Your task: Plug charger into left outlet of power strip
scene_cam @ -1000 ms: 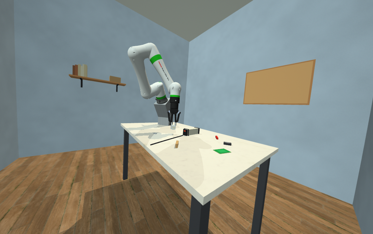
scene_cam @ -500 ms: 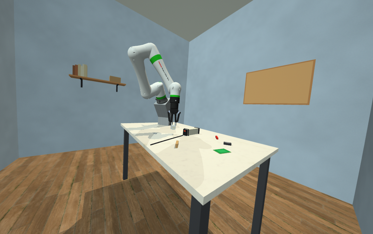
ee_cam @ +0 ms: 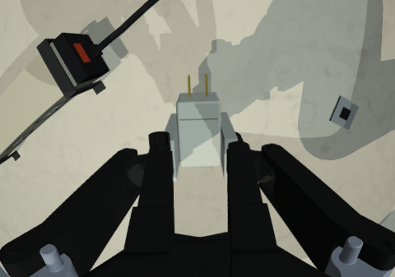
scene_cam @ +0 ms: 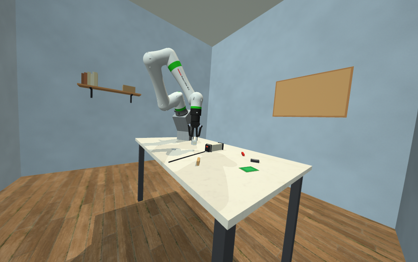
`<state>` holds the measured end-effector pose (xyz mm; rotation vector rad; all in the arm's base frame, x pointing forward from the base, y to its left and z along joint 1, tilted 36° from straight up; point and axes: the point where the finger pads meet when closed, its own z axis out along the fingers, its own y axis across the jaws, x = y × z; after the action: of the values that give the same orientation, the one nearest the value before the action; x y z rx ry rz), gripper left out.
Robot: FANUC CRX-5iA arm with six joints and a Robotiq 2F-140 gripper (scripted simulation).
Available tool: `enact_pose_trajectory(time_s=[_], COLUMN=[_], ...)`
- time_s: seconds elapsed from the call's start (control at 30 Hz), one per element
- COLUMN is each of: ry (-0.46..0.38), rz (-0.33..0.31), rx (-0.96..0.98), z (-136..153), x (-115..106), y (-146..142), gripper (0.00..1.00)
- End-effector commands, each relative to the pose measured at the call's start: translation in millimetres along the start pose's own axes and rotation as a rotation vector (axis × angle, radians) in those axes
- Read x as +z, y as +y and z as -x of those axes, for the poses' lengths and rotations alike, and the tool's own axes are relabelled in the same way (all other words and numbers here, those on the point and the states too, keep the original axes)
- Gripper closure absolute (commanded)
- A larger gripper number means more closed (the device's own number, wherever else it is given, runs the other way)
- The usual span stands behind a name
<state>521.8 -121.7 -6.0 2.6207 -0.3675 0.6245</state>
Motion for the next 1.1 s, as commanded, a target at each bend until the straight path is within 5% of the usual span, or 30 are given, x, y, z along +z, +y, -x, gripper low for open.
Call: enact_pose_trajectory(time_s=[0.0, 0.2, 0.3, 0.57, 1.07], ry=[0.001, -0.001, -0.009, 0.001, 0.001], rz=[-0.001, -0.002, -0.008, -0.001, -0.001], rx=[0.000, -0.029, -0.254, -0.511, -0.511], z=[-1, 4, 35, 95, 95], x=[0, 0, 2, 0, 5], y=[0, -11, -72, -160, -160], gripper=[0.90, 0.90, 0.90, 0.90, 0.90])
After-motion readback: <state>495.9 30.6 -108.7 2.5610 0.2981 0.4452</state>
